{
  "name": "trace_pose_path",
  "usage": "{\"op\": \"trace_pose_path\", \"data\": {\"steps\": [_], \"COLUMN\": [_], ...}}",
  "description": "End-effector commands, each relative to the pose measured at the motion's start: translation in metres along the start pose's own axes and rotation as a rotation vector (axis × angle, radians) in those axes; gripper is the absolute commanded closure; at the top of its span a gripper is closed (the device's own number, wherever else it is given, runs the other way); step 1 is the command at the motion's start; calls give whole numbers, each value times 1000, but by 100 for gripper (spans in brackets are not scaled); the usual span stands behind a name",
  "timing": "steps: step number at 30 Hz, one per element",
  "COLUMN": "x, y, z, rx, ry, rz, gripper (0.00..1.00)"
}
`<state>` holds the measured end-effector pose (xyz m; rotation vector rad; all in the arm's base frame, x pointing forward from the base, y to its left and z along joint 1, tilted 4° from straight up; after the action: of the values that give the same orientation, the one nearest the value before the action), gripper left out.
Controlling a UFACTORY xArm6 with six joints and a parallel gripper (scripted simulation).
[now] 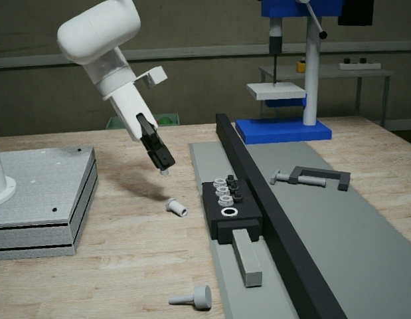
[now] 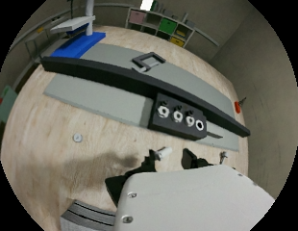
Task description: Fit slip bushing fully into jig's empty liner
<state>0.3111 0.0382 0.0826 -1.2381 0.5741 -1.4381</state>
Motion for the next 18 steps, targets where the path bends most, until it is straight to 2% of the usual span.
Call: {"op": "trace_pose_path", "data": {"steps": [1,8,18], "x": [-4,-10,-21], "y": [0,1,5], "z": [0,-2,-8], "rx": [18,52,52], "ry": [97,269,270], "rz": [-44,-113,-113], "gripper": [47,47,47]}}
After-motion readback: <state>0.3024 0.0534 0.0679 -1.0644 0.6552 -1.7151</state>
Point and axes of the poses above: the point where the finger pads meet when closed, its own y axis out along the fingers, its own x axis across the jaws, z = x × y, the point moved 7 cm from there along -y, back along the fingers, and after that the axes turned 4 degrees about -y, right-handed, at the moved point
